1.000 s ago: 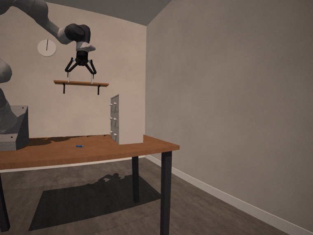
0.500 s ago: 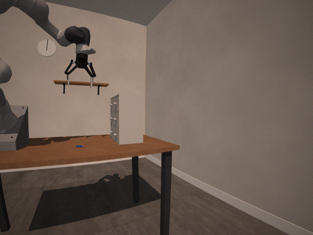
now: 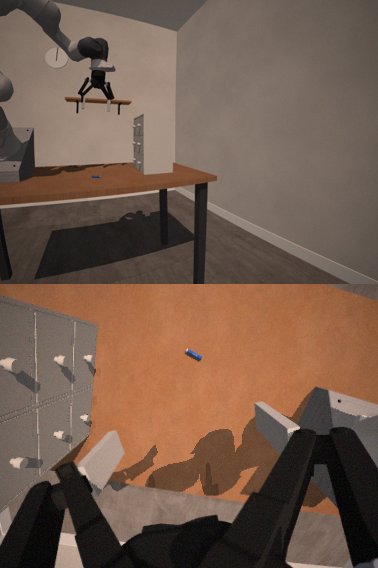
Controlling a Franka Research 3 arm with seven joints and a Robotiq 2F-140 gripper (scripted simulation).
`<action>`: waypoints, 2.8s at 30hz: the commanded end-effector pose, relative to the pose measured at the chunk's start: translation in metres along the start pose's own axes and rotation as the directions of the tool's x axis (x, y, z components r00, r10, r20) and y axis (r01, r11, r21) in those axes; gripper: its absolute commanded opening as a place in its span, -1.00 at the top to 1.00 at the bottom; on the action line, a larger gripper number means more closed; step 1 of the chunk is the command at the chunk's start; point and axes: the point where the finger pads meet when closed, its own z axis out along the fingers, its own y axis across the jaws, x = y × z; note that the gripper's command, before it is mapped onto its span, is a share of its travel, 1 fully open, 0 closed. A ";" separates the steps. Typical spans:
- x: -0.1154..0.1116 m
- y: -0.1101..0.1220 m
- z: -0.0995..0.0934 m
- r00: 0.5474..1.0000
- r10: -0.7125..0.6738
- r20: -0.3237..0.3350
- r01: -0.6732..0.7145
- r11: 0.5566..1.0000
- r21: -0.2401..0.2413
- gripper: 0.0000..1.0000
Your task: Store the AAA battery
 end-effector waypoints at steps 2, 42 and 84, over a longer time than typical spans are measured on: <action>0.002 -0.005 0.011 0.968 -0.249 0.001 0.249 0.968 0.008 -1.00; 0.003 -0.006 0.090 0.479 -0.878 -0.005 0.878 0.479 0.004 -1.00; 0.011 -0.024 0.113 0.431 -0.870 -0.240 0.896 0.443 0.004 -1.00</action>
